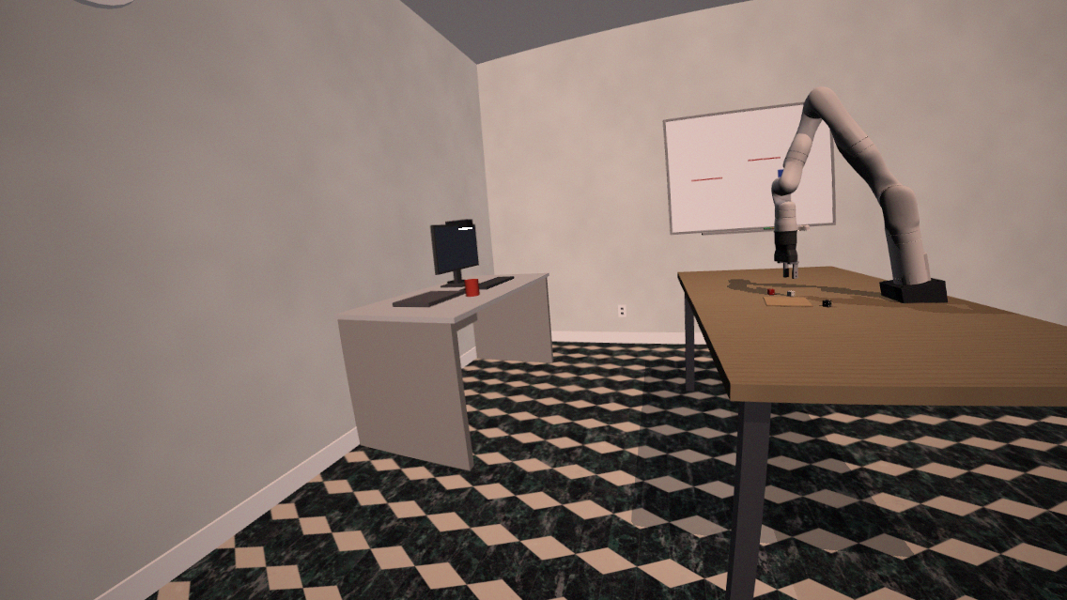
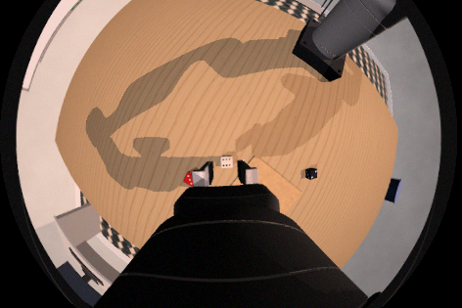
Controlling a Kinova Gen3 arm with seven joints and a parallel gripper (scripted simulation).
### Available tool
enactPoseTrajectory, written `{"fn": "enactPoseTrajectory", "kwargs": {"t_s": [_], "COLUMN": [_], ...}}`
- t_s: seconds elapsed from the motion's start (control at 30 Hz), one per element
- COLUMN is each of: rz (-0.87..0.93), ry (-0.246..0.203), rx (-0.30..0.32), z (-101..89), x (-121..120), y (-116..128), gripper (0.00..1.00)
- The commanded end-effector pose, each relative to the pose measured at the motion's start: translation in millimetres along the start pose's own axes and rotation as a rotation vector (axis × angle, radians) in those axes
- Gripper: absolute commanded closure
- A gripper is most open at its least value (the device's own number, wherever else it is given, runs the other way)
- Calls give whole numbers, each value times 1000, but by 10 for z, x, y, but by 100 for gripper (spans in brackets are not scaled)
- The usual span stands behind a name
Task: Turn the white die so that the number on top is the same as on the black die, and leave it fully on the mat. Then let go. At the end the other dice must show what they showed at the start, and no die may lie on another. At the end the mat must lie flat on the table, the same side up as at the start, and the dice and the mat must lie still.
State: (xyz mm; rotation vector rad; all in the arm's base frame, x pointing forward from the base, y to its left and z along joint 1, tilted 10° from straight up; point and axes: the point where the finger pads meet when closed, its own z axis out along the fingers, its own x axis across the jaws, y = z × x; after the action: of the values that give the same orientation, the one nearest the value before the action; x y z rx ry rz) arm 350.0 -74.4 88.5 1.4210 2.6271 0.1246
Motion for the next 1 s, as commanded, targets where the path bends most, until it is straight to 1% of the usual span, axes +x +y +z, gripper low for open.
{"fn": "enactPoseTrajectory", "kwargs": {"t_s": [0.0,0.7,0.97], "rz": [-2,-2,-2], "ry": [4,4,4], "rx": [3,3,3], "z": [43,333,393], "x": [17,19,20], "y": [-4,-3,-3], "gripper": [30,30,30]}}
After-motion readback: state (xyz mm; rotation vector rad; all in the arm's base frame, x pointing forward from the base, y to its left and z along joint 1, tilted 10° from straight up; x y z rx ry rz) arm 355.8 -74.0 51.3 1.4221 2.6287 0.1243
